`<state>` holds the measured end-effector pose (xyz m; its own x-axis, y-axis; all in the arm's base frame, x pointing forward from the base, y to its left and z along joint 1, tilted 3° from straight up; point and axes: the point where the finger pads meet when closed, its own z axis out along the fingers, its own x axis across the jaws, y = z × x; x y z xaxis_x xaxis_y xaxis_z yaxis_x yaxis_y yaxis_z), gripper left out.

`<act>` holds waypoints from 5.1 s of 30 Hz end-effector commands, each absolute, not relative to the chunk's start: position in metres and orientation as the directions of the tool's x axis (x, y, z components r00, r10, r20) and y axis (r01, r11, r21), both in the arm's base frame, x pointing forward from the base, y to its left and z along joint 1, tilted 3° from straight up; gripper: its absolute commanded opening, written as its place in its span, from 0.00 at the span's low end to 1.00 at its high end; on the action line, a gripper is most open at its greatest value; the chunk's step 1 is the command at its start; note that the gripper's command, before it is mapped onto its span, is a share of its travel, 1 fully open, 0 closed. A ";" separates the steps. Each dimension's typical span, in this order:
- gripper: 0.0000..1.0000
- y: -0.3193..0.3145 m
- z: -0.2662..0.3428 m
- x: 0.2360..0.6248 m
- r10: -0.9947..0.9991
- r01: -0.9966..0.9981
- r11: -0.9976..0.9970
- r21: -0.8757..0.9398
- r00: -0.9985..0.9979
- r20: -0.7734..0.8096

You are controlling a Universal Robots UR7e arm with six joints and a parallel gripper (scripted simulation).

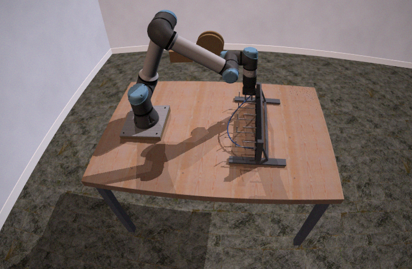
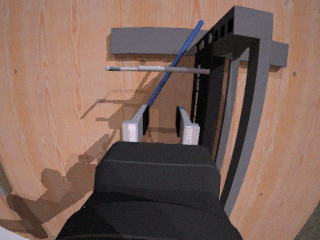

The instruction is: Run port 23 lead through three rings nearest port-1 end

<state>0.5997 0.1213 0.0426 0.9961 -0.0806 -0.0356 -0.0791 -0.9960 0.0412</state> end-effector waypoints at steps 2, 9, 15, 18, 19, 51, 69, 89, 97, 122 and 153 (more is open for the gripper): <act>0.67 0.122 0.061 0.601 -0.081 -0.079 -0.996 0.041 0.996 -0.033; 0.67 0.123 0.080 0.602 -0.081 -0.079 -0.996 0.041 0.996 -0.033; 0.67 0.123 0.094 0.602 -0.081 -0.079 -0.996 0.041 0.996 -0.033; 0.67 0.123 0.101 0.602 -0.081 -0.079 -0.996 0.041 0.996 -0.033; 0.67 0.124 0.102 0.602 -0.081 -0.079 -0.996 0.041 0.996 -0.033; 0.00 0.124 0.108 0.603 -0.081 -0.079 -0.996 0.041 0.996 -0.033; 0.00 0.124 0.108 0.603 -0.081 -0.079 -0.996 0.041 0.996 -0.033; 0.00 0.124 0.108 0.603 -0.081 -0.079 -0.996 0.041 0.996 -0.033; 0.00 0.124 0.108 0.603 -0.081 -0.079 -0.996 0.041 0.996 -0.033; 0.00 0.105 0.111 0.596 -0.078 -0.077 -0.996 0.041 0.996 -0.033; 0.67 -0.077 0.121 0.477 -0.049 -0.048 -0.998 0.040 0.998 -0.034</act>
<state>0.4768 -0.0762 0.1202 0.9981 -0.0504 -0.0353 -0.0489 -0.9980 0.0402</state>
